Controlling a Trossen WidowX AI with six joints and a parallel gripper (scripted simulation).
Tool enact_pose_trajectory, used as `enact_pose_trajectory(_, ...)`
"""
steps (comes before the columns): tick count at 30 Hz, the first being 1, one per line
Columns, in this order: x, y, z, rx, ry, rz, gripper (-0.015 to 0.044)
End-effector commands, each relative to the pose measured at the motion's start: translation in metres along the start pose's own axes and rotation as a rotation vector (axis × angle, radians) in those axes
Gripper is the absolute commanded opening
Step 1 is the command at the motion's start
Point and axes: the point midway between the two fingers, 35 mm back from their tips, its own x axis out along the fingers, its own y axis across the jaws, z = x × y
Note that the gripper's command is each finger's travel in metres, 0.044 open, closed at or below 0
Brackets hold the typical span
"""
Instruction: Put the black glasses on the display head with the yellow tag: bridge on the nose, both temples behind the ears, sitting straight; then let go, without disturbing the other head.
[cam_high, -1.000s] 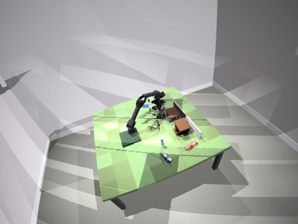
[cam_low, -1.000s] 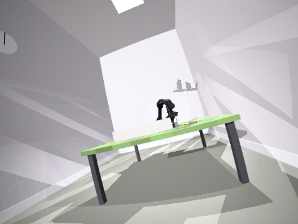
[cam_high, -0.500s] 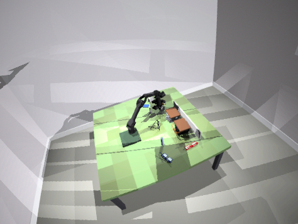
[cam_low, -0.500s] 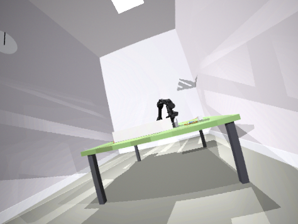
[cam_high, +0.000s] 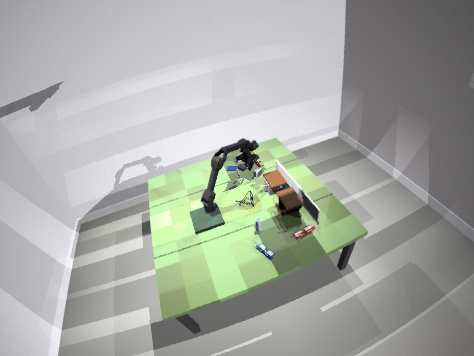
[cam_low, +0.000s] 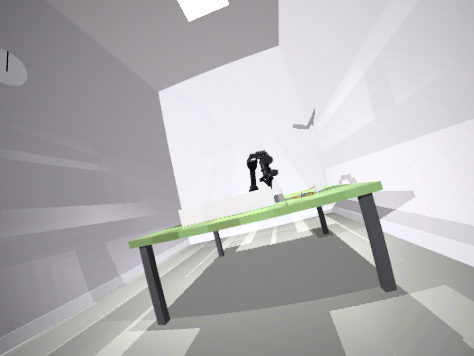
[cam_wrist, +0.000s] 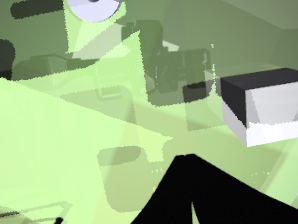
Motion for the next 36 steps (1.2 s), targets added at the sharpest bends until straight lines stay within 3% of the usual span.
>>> enact_pose_trajectory(1,0.000,0.000,0.000,0.000,0.000,0.000,0.0026)
enact_pose_trajectory(8,0.000,0.000,0.000,0.000,0.000,0.000,0.0200)
enact_pose_trajectory(22,0.000,0.005,-0.011,0.031,0.001,0.002,0.0200)
enact_pose_trajectory(30,0.002,0.092,-0.120,0.413,0.017,0.020,0.0200)
enact_pose_trajectory(36,0.010,0.179,-0.166,0.713,0.027,0.033,0.0200)
